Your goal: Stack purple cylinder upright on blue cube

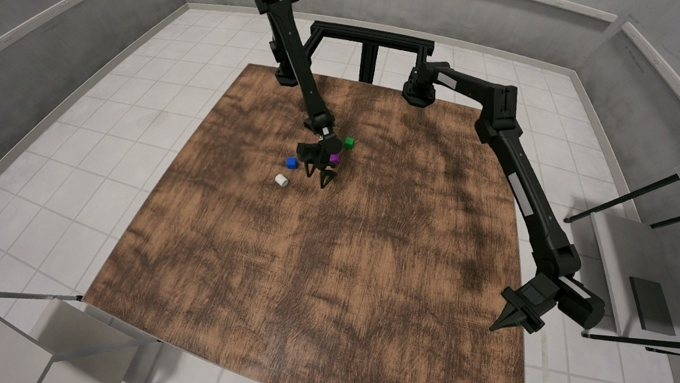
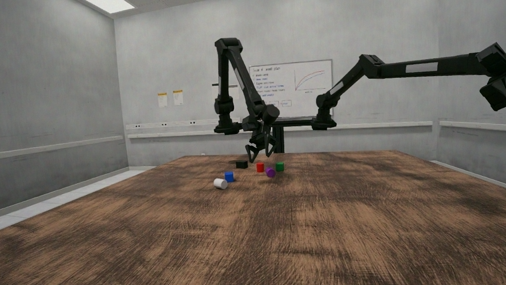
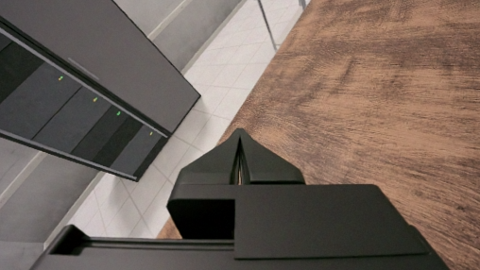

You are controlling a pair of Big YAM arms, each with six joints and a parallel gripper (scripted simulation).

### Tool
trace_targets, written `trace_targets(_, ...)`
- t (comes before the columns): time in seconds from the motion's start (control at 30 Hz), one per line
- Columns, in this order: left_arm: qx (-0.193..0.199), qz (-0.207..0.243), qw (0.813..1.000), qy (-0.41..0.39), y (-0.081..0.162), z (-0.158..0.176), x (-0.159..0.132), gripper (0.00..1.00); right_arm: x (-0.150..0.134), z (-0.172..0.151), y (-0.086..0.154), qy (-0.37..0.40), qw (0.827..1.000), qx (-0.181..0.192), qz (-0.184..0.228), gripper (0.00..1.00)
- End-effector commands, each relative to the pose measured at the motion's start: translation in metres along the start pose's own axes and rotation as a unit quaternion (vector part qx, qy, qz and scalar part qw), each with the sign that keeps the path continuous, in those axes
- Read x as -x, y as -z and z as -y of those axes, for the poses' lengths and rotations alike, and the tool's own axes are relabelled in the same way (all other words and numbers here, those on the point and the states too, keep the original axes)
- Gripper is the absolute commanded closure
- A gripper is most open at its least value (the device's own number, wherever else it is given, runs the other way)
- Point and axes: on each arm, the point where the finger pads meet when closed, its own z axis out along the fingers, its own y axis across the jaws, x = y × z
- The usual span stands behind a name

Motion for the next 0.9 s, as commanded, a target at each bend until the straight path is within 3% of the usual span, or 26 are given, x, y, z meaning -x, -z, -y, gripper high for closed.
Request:
trace_targets(0.0, 0.004, 0.002, 1.0, -0.008, 0.003, -0.007, 0.01, 1.0, 0.003, -0.004, 0.002, -0.003, 1.0, 0.004, 0.002, 0.0)
trace_targets(0.57, 0.004, 0.002, 1.0, -0.008, 0.003, -0.007, 0.01, 1.0, 0.003, -0.004, 0.002, -0.003, 1.0, 0.004, 0.002, 0.0)
trace_targets(0.87, 0.001, 0.0, 1.0, -0.015, 0.0, 0.011, 0.031, 0.0, 0.003, -0.004, 0.002, -0.003, 1.0, 0.004, 0.002, 0.0)
